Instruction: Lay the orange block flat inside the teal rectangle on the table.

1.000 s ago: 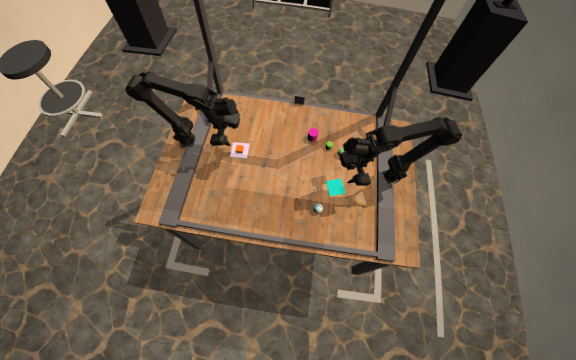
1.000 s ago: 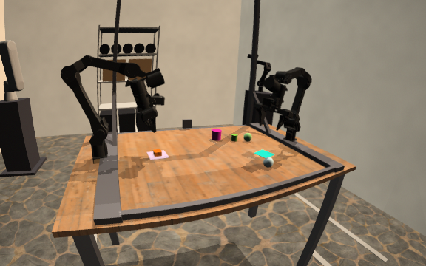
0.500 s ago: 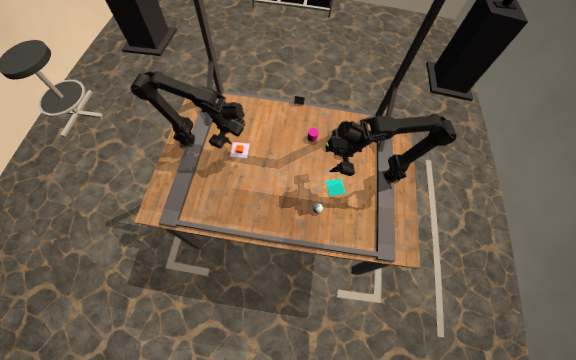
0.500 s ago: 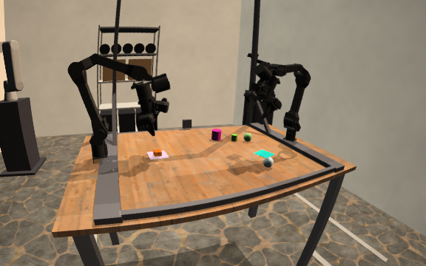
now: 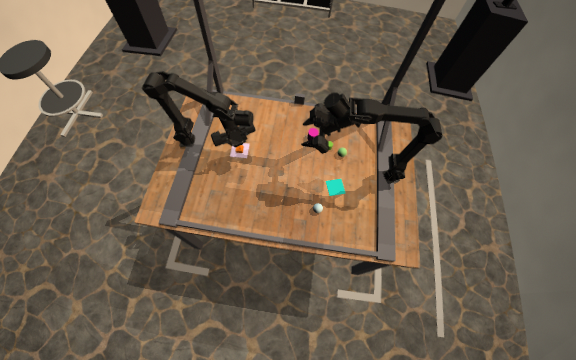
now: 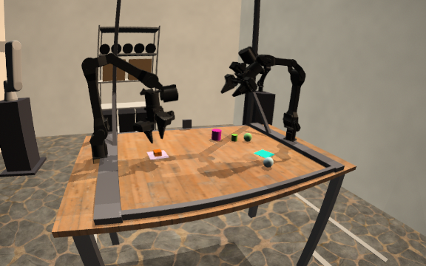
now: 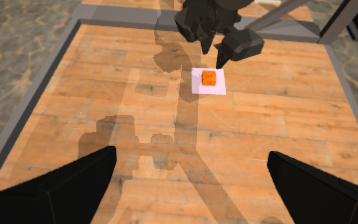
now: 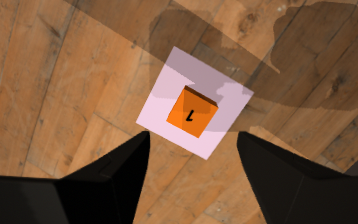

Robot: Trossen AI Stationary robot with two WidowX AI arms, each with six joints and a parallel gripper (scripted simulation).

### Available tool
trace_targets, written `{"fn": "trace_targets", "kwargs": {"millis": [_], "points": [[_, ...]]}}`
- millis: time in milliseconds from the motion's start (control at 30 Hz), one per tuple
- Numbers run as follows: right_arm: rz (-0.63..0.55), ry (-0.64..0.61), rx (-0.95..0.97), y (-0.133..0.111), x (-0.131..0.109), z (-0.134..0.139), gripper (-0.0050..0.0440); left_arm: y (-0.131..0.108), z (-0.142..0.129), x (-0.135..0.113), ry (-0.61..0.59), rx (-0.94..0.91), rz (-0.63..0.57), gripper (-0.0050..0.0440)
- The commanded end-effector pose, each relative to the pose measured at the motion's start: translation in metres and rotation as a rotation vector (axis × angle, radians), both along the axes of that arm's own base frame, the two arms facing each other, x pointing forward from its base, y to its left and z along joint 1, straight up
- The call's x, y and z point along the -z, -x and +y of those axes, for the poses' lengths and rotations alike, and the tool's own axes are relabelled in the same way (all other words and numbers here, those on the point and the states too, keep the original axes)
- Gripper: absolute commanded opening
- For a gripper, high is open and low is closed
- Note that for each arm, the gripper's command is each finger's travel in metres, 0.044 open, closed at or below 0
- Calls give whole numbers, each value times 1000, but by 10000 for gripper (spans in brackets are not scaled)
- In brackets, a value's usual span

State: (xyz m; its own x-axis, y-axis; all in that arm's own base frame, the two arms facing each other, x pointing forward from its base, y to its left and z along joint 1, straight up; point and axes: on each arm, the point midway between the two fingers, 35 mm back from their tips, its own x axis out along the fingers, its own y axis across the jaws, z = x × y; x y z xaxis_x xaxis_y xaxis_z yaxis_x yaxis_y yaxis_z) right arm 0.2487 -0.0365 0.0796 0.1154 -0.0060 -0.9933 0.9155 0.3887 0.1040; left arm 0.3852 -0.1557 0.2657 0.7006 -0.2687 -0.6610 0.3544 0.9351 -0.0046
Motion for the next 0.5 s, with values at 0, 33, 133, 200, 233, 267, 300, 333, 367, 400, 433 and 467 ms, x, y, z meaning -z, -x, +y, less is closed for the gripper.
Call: {"fn": "trace_targets", "kwargs": {"millis": [0, 33, 133, 200, 233, 267, 300, 333, 367, 400, 433, 467], "points": [[18, -9, 178, -9, 4, 0, 260, -19, -25, -33, 31, 38, -98, 440], [31, -15, 238, -10, 8, 0, 260, -23, -33, -40, 40, 51, -120, 440], [60, -25, 362, -12, 16, 1, 260, -30, -49, -53, 60, 76, -163, 440], [66, -27, 388, -12, 17, 1, 260, -32, -52, -56, 63, 80, -171, 440], [66, -27, 388, -12, 17, 1, 260, -32, -52, -56, 63, 80, -171, 440], [73, -28, 423, -12, 20, 1, 260, -33, -55, -58, 69, 83, -179, 440], [78, -29, 445, -12, 21, 1, 260, -34, -57, -60, 72, 86, -184, 440], [81, -30, 460, -13, 22, 1, 260, -34, -57, -60, 72, 87, -186, 440], [87, -30, 470, -12, 24, 1, 260, -35, -58, -58, 71, 88, -182, 440], [95, -30, 481, -11, 26, 1, 260, -35, -58, -58, 70, 87, -181, 440], [100, -29, 484, -9, 27, 1, 260, -35, -57, -58, 70, 85, -181, 440], [100, -29, 484, -9, 27, 1, 260, -36, -57, -58, 70, 85, -181, 440]]}}
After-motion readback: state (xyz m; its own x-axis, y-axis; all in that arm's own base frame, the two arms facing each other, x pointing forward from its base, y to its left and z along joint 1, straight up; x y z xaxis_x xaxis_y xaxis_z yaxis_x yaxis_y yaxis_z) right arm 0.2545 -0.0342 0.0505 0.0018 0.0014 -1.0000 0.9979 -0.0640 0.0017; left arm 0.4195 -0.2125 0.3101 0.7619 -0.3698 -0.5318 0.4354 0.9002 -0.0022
